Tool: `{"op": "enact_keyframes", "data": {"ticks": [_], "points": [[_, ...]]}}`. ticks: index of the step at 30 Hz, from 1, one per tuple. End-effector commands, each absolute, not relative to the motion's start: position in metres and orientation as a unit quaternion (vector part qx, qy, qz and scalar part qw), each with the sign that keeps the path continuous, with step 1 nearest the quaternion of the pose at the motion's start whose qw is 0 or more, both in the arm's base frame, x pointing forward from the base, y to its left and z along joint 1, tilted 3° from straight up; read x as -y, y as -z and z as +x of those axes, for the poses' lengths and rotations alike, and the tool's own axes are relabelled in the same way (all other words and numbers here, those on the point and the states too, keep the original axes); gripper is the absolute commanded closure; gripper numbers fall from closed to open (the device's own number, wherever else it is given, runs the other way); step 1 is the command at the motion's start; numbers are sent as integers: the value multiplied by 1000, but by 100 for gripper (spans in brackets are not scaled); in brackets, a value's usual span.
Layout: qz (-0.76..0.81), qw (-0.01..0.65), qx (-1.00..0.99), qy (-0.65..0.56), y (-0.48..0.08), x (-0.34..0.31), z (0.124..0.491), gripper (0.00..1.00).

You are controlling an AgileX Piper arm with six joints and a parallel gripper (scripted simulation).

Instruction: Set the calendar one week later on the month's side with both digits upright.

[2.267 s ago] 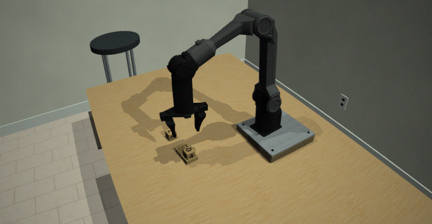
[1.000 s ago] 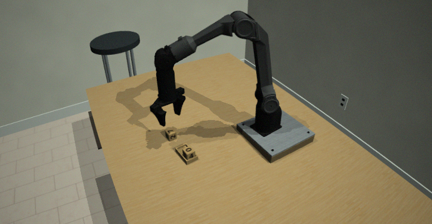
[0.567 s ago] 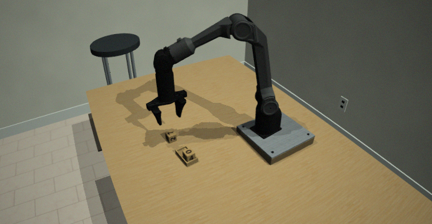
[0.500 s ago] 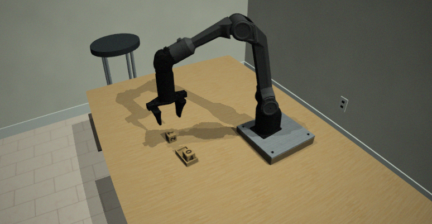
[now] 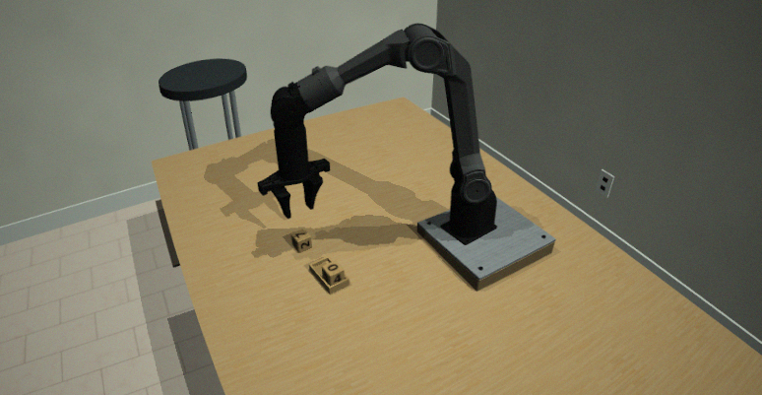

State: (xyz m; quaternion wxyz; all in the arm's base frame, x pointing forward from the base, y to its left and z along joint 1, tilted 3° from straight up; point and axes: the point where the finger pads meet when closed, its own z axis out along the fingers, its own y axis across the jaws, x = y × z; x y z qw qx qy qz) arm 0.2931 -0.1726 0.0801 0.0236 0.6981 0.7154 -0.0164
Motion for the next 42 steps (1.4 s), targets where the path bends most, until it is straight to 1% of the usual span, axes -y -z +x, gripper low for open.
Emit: {"op": "enact_keyframes", "data": {"ticks": [1, 28, 42], "points": [[698, 25, -715, 16, -80, 174, 294, 36], [698, 25, -715, 16, -80, 174, 294, 36], [698, 23, -715, 17, -71, 173, 293, 36]]}}
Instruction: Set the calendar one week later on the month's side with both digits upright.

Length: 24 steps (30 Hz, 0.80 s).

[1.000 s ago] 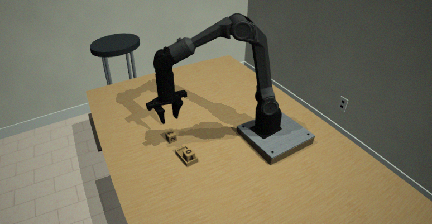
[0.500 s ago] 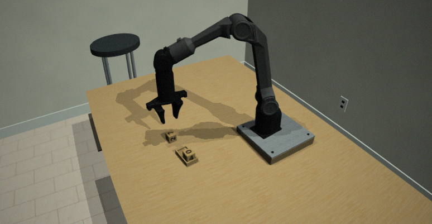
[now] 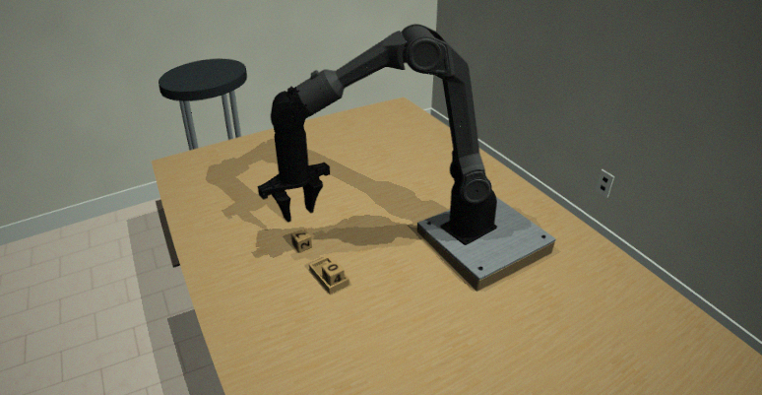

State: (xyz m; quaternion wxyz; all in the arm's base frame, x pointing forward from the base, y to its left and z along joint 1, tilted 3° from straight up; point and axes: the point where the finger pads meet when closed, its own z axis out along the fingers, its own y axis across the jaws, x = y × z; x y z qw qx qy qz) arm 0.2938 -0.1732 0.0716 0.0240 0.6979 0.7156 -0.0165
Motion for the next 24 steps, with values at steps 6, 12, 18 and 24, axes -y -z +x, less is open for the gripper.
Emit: {"op": "enact_keyframes", "data": {"ticks": [6, 12, 18, 24], "points": [[698, 23, -715, 17, -64, 174, 293, 36], [698, 23, -715, 17, -55, 174, 293, 36], [698, 23, -715, 17, -48, 174, 294, 36], [698, 23, -715, 17, -39, 175, 294, 36]]}}
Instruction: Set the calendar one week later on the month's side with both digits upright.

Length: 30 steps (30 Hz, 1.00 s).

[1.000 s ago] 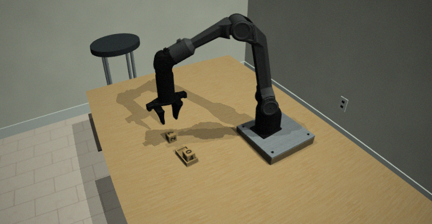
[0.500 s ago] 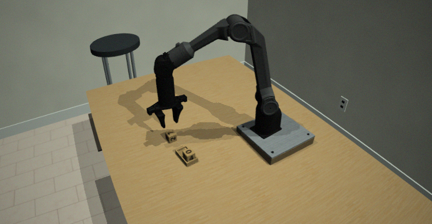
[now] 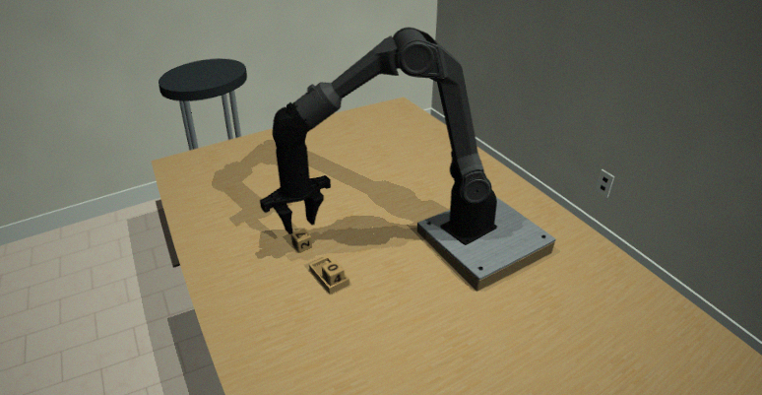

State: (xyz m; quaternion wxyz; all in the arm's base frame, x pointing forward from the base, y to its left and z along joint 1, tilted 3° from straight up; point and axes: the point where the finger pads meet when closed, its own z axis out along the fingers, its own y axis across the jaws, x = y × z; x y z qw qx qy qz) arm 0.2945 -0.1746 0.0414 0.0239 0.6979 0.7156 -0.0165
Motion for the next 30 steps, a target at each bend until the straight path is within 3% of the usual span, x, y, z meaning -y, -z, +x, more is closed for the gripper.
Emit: {"op": "enact_keyframes", "data": {"ticks": [1, 30], "points": [[698, 23, -715, 17, -38, 175, 294, 36], [698, 24, -715, 17, -28, 176, 294, 36]]}}
